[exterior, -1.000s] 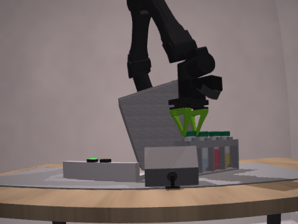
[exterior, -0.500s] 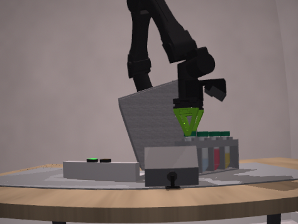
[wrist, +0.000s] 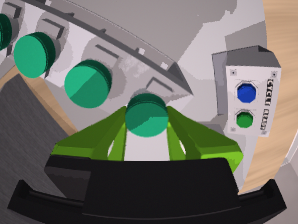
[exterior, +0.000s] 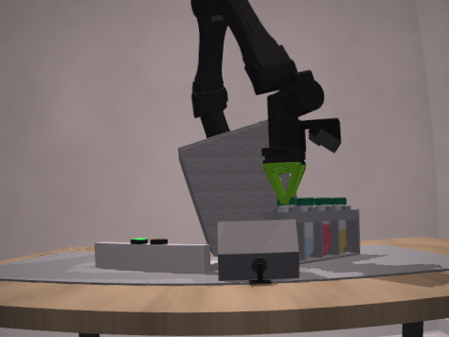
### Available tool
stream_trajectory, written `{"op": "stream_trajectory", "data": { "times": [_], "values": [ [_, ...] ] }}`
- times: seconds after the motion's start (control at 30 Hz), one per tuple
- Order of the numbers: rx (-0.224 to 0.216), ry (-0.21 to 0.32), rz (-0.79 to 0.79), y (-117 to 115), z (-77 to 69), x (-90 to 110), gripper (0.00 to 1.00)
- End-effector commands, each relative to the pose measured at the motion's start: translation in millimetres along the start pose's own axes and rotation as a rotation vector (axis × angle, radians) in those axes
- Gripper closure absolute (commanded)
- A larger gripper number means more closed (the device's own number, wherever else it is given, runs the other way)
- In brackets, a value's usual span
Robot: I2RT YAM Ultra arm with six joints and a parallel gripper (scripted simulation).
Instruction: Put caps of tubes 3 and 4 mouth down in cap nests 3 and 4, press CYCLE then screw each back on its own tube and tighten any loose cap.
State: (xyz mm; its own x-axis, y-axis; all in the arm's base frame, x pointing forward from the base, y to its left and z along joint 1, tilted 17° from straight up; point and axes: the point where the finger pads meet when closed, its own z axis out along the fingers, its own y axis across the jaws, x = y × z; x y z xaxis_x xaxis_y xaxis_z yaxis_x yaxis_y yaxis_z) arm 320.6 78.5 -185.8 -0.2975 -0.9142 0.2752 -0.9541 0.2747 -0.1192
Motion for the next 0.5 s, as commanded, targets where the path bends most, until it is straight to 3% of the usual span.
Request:
{"op": "stream_trajectory", "data": {
  "times": [0.0, 0.3, 0.37, 0.47],
  "values": [
    [0.014, -0.01, -0.004, -3.5, -4.4, -3.4, 1.0],
    [0.011, -0.013, 0.446, -3.5, -4.1, -3.3, 1.0],
    [0.011, -0.013, 0.446, -3.5, -4.1, -3.3, 1.0],
    [0.01, -0.014, 0.596, -3.6, -4.0, -3.3, 1.0]
  ]
}}
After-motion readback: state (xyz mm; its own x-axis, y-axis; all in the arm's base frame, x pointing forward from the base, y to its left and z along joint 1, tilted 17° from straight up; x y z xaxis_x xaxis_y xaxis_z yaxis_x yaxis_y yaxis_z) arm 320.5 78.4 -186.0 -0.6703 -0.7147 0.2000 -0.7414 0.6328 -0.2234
